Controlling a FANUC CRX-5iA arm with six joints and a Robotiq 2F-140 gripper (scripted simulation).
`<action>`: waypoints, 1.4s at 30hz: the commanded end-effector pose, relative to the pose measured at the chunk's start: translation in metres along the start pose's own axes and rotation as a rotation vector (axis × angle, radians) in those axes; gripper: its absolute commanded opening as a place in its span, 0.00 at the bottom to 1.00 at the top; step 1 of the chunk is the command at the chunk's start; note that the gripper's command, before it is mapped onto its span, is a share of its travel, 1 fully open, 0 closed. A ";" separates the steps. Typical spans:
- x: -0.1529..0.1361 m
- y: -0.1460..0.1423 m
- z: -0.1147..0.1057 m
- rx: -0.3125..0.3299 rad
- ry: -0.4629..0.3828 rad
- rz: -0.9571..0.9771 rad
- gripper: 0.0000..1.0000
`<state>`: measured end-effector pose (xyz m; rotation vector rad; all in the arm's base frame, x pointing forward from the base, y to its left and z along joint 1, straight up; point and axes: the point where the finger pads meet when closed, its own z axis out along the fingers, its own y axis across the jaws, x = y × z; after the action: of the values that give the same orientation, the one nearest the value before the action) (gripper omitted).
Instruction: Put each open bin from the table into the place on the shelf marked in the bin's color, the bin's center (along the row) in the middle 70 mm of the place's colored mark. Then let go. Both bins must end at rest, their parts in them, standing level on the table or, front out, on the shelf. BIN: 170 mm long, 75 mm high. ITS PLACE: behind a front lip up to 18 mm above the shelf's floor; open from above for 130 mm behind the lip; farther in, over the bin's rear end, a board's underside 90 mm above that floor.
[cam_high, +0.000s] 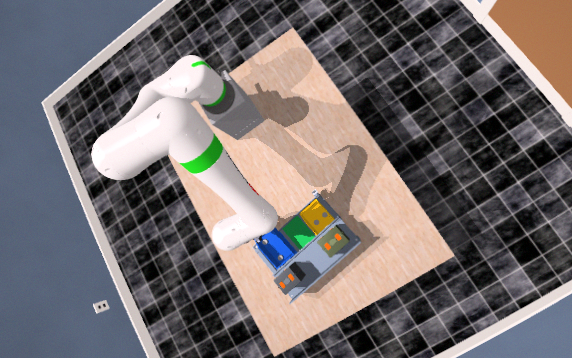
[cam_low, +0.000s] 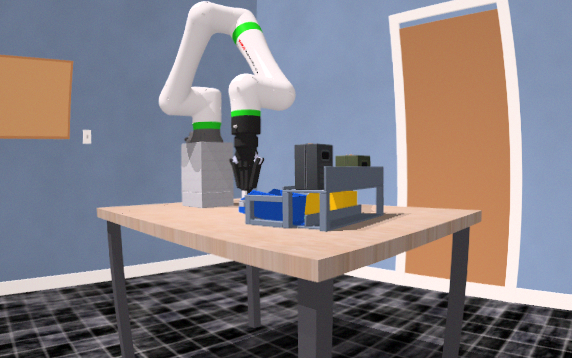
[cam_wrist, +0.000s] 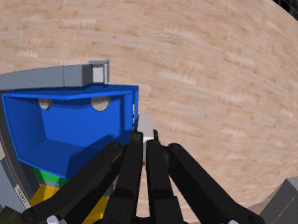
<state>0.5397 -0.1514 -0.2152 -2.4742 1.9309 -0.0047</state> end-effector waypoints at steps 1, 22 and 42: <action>0.000 -0.001 0.000 0.000 0.000 0.000 0.00; 0.000 -0.007 0.000 0.000 0.000 0.000 0.00; 0.000 -0.017 0.000 0.000 0.000 0.000 0.00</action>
<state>0.5547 -0.1476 -0.2151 -2.4742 1.9310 -0.0046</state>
